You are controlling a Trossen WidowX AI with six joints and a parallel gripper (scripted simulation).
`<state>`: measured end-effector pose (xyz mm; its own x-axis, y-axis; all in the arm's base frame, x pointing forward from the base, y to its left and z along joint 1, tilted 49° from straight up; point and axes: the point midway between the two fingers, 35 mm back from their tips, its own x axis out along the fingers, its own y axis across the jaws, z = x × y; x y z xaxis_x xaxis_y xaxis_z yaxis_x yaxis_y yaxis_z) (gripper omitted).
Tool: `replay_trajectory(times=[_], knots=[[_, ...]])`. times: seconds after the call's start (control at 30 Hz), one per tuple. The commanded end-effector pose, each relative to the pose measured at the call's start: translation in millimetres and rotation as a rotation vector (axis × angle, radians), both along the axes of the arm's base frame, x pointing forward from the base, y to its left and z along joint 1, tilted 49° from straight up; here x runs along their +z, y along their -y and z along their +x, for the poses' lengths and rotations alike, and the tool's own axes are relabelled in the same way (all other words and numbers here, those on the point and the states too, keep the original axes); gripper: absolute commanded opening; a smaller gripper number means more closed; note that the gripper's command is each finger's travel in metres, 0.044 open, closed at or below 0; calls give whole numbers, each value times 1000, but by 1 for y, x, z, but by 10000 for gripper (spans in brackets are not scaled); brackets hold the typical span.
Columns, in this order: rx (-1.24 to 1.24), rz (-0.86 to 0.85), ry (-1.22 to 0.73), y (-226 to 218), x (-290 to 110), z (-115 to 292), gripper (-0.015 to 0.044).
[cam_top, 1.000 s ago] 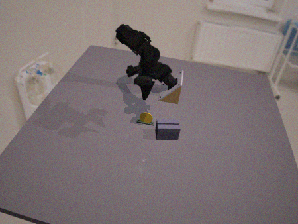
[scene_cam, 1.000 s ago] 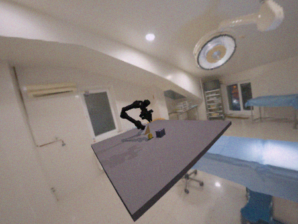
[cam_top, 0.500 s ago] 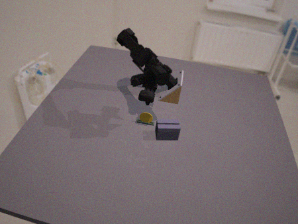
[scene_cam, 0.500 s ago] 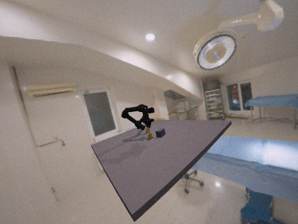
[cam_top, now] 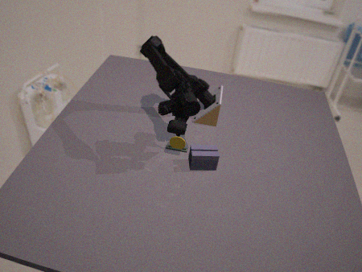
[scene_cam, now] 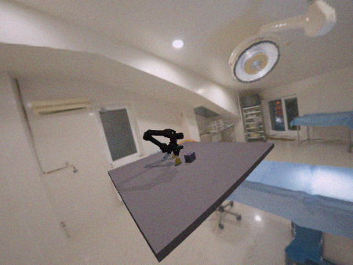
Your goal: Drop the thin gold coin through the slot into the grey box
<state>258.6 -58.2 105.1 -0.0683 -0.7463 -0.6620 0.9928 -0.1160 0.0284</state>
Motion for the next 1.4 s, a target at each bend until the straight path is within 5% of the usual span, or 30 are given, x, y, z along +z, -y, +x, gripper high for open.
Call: replay_trajectory(times=[0.0, 1.37], knots=[[7, -4, 0, 4, -3, -1, 161], [7, -7, 1, 54, -45, -5, 161]])
